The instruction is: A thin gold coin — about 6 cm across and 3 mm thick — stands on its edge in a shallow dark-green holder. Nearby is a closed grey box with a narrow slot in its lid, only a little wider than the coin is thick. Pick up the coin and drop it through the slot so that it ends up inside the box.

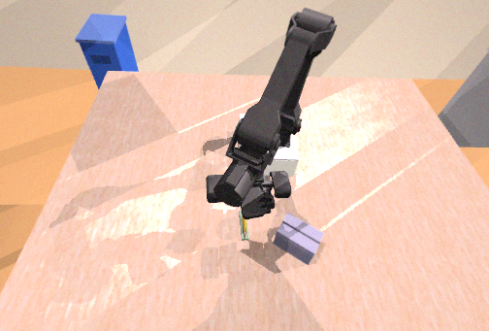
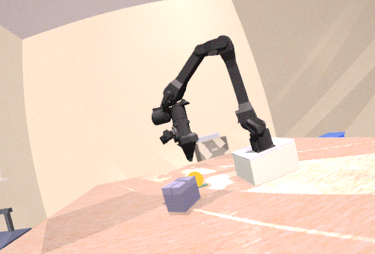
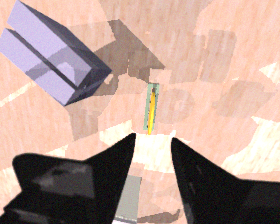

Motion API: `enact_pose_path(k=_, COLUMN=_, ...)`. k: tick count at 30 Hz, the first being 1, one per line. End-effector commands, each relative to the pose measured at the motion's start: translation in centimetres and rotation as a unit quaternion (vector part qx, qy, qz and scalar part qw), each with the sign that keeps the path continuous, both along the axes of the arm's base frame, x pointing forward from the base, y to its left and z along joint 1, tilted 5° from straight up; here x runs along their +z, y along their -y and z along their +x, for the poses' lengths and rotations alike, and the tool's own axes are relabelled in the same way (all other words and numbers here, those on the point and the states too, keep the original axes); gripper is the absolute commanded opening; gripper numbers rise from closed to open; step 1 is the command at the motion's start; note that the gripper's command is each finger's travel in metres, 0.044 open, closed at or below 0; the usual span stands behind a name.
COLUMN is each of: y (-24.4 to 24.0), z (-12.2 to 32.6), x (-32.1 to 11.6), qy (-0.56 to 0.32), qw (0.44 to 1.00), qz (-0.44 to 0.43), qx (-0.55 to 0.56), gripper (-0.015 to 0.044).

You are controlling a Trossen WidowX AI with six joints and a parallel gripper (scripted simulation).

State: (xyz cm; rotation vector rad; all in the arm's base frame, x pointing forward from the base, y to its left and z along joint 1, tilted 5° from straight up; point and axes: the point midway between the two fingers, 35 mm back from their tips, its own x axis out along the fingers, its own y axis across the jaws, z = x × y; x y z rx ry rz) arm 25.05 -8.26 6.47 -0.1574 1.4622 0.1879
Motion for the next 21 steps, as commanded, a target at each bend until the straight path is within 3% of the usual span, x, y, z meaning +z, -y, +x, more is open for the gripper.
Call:
enact_pose_path(k=1, y=-0.1, z=0.0, x=-1.1, qy=-0.004, qw=1.0, qz=0.003, qx=-0.003, gripper=0.0161)
enact_pose_path(k=21, y=-0.2, z=0.6, x=-4.8, qy=-0.004, qw=1.0, qz=0.003, qx=-0.003, gripper=0.0161)
